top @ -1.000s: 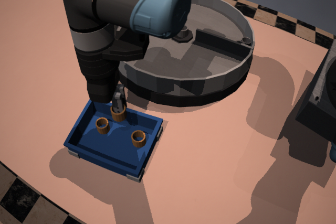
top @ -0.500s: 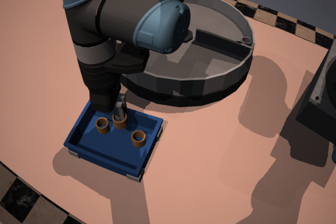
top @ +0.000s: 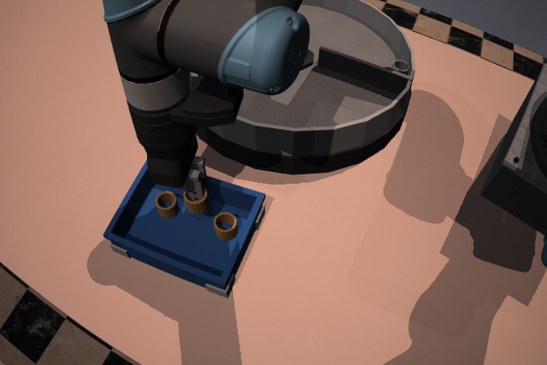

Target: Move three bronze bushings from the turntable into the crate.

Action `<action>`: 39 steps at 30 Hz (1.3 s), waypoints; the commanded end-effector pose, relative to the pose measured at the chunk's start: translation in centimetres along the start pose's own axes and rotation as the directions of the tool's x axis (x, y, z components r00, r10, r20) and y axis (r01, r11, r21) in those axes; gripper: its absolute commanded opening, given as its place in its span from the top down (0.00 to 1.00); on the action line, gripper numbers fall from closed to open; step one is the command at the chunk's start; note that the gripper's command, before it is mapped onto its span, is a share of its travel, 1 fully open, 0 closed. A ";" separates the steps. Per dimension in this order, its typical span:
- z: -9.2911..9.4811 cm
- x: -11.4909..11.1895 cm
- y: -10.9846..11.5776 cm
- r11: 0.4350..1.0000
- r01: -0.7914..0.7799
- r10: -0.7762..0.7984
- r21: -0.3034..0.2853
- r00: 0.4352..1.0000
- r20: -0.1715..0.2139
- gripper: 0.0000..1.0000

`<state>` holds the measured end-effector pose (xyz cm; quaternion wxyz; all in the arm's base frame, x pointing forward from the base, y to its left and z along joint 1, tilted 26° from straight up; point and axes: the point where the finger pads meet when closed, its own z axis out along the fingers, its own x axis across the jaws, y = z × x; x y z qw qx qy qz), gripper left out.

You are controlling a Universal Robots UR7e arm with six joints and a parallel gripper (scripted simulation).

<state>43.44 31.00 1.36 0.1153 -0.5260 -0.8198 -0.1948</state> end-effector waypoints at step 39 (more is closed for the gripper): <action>1.7 0.0 0.1 1.000 0.000 0.000 -0.002 1.000 0.000 1.00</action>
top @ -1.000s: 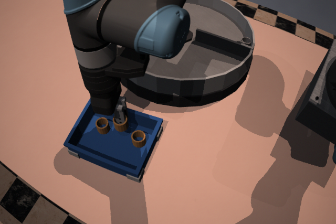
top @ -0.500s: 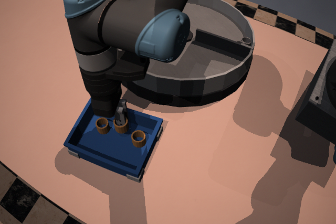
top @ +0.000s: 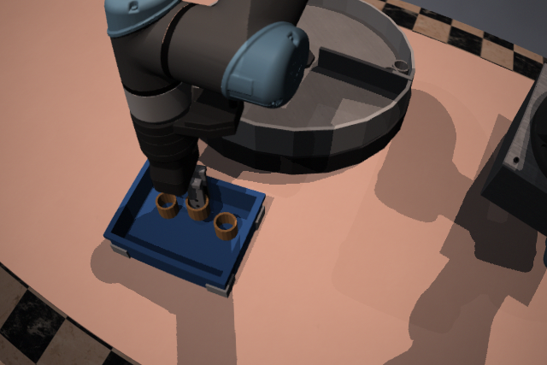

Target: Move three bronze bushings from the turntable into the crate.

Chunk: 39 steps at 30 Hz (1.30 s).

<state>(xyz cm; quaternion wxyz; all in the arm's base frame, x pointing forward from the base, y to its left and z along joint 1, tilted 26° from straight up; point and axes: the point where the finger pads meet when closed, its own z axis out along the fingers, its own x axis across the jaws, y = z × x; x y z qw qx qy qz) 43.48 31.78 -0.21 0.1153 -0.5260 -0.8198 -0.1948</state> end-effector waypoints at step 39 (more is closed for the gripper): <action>2.3 0.0 0.1 1.000 0.000 0.000 -0.002 1.000 0.000 1.00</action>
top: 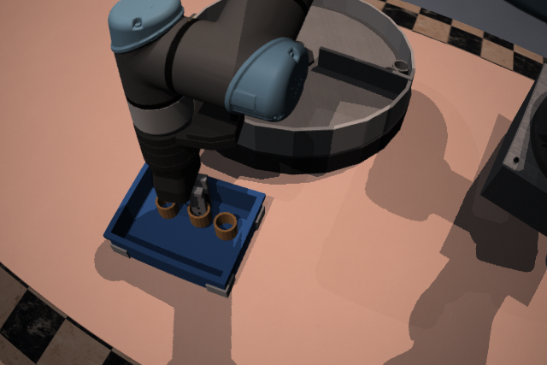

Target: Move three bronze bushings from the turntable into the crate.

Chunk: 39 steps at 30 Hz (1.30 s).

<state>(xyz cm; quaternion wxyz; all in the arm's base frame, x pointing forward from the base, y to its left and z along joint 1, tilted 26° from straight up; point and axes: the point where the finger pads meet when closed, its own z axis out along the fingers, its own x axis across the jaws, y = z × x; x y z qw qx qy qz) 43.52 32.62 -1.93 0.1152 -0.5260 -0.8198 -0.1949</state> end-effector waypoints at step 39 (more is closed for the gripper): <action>0.9 0.0 0.1 1.000 0.000 0.000 -0.002 1.000 0.000 0.58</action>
